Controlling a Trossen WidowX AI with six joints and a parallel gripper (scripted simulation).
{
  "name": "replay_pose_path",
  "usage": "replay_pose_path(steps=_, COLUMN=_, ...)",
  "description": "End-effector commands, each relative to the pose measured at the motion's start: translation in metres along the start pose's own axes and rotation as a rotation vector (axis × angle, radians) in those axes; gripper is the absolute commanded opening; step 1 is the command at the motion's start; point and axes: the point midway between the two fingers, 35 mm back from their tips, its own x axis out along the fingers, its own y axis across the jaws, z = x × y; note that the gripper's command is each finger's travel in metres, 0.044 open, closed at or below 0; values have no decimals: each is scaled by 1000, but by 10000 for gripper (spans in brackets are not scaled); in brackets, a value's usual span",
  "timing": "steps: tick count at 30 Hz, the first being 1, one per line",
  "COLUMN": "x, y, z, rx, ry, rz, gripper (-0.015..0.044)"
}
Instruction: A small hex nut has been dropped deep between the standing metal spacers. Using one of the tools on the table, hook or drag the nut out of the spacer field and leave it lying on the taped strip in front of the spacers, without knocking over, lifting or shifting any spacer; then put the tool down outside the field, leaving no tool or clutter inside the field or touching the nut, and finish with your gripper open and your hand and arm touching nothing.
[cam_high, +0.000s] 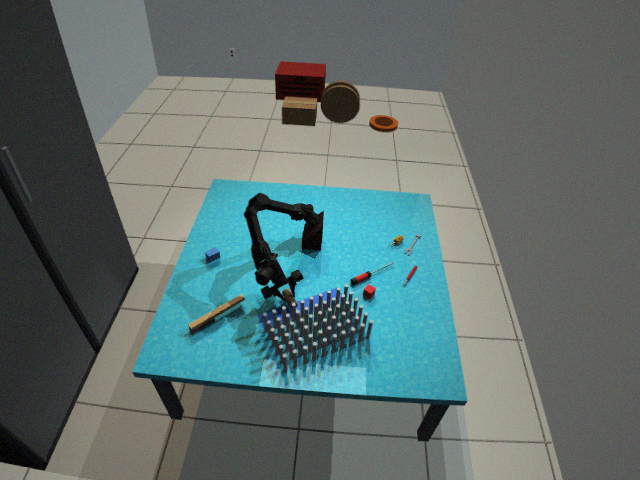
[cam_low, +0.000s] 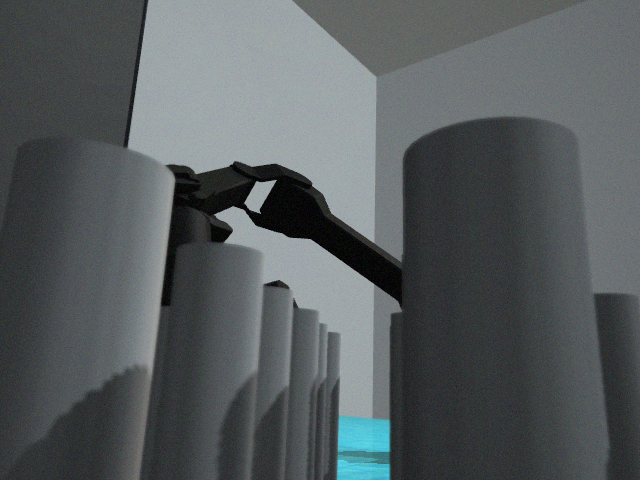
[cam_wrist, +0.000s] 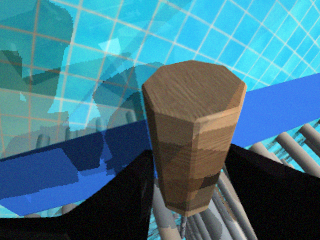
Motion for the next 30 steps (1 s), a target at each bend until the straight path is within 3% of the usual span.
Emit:
replay_pose_path(steps=1, x=-1, y=1, z=-5, rx=4, ry=5, rz=3, gripper=0)
replay_pose_path(steps=30, x=15, y=4, z=5, rx=-1, ry=3, rz=2, gripper=0)
